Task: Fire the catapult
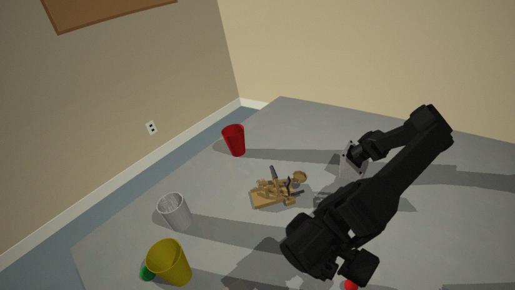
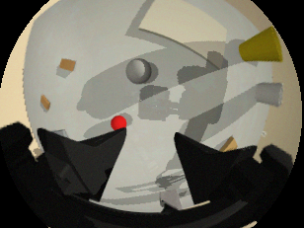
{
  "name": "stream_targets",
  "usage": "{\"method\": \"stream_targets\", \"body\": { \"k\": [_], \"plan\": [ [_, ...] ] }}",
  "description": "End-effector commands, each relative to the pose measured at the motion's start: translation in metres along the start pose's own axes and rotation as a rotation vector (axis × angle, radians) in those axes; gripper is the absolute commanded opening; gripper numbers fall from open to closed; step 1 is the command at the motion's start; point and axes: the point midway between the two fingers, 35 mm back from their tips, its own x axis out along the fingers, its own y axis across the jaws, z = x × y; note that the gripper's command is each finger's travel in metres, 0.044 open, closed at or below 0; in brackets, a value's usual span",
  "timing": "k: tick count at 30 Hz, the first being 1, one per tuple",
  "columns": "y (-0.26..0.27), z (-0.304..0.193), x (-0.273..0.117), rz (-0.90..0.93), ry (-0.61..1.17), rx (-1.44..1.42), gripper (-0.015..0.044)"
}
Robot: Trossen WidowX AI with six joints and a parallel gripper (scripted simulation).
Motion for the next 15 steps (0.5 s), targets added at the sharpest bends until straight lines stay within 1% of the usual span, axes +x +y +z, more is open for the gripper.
{"method": "stream_targets", "body": {
  "k": [1,7,10,15],
  "plan": [
    [0.058,-0.01,0.01,0.043,0.0,-0.086,0.03],
    [0.059,-0.017,0.012,0.046,0.001,-0.092,0.03],
    [0.06,-0.017,0.025,0.047,0.001,-0.092,0.03],
    [0.06,-0.017,0.028,0.047,0.002,-0.092,0.03]
  ]
}}
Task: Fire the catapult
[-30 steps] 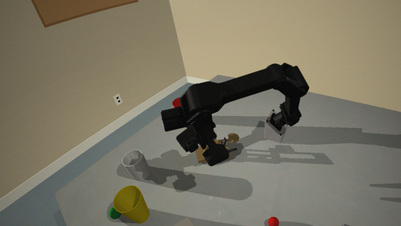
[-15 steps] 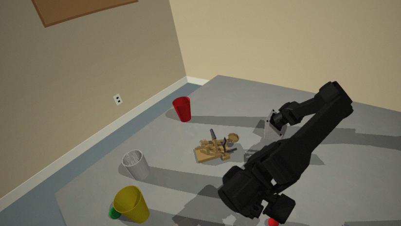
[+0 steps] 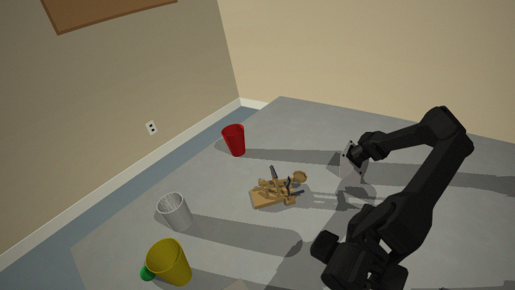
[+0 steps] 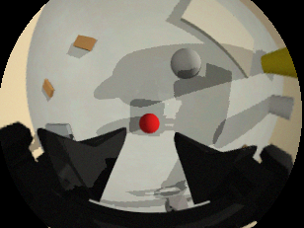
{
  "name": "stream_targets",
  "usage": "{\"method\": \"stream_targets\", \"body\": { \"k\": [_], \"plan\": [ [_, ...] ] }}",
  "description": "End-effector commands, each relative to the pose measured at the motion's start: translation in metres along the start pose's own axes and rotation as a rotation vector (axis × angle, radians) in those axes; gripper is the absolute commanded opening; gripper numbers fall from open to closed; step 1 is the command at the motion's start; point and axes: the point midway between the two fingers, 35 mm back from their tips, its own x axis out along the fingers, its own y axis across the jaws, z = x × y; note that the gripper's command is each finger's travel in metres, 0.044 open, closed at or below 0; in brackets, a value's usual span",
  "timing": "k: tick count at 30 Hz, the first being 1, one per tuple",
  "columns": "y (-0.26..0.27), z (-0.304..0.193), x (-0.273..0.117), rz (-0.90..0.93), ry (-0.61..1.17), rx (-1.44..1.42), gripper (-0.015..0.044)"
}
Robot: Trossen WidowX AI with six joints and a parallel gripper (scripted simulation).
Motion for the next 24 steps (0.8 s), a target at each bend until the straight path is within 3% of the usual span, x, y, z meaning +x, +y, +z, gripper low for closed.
{"method": "stream_targets", "body": {
  "k": [1,24],
  "plan": [
    [0.002,0.0,0.004,0.005,-0.005,-0.002,0.03],
    [0.002,0.001,0.038,0.007,-0.006,-0.001,0.03]
  ]
}}
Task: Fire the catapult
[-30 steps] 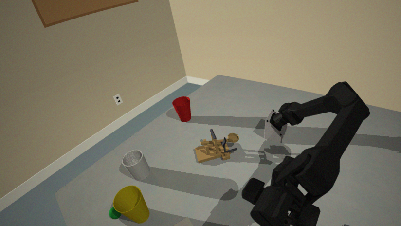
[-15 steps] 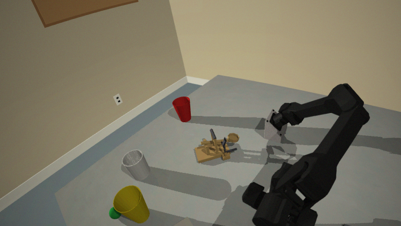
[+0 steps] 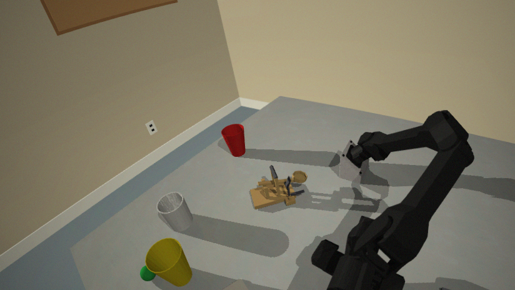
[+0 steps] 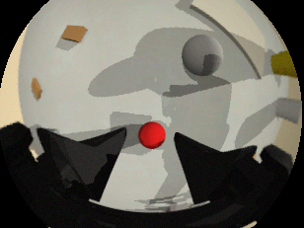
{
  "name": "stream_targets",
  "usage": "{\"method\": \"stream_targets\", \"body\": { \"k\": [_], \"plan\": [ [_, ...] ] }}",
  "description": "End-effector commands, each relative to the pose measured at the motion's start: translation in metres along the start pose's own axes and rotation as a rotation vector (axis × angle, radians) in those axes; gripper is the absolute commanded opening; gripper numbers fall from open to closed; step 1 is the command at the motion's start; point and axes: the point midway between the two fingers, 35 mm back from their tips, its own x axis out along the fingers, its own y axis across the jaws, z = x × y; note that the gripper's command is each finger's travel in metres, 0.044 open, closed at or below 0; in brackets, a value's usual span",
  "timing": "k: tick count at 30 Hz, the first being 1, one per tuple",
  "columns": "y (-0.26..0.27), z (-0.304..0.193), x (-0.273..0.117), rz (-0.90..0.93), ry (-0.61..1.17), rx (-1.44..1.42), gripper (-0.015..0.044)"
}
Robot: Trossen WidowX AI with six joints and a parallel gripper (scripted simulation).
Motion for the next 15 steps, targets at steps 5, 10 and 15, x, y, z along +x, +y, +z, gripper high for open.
{"method": "stream_targets", "body": {
  "k": [5,10,15],
  "plan": [
    [-0.0008,0.0001,0.0033,0.003,0.0,0.006,0.0169],
    [-0.0008,0.0001,0.0033,0.003,0.0,0.006,0.0116],
    [-0.0009,0.0003,0.0023,0.003,0.0,0.006,0.0043]
  ]
}}
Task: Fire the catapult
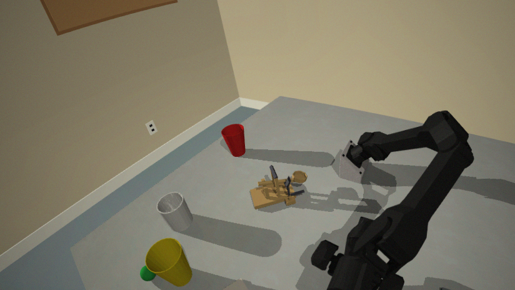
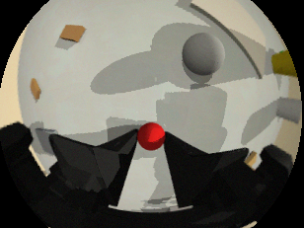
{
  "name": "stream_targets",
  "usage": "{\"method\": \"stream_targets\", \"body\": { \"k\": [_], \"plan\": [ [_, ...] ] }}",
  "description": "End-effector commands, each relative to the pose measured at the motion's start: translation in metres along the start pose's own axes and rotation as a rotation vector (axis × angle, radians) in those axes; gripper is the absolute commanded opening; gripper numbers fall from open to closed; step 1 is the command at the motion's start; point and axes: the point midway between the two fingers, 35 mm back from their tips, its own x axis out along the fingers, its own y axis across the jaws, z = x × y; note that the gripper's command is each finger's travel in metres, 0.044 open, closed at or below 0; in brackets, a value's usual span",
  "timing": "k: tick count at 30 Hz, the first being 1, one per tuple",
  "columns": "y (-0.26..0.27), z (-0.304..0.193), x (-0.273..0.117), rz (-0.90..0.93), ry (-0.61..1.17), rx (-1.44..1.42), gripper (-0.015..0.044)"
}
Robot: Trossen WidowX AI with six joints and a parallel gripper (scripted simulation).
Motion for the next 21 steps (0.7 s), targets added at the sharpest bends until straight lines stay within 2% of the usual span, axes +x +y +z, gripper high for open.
{"method": "stream_targets", "body": {
  "k": [1,2,21],
  "plan": [
    [-0.001,0.001,-0.003,0.001,0.0,0.004,0.0017],
    [-0.001,0.002,-0.008,0.0,0.0,0.004,0.0],
    [-0.011,-0.001,-0.121,-0.006,0.001,0.005,0.0]
  ]
}}
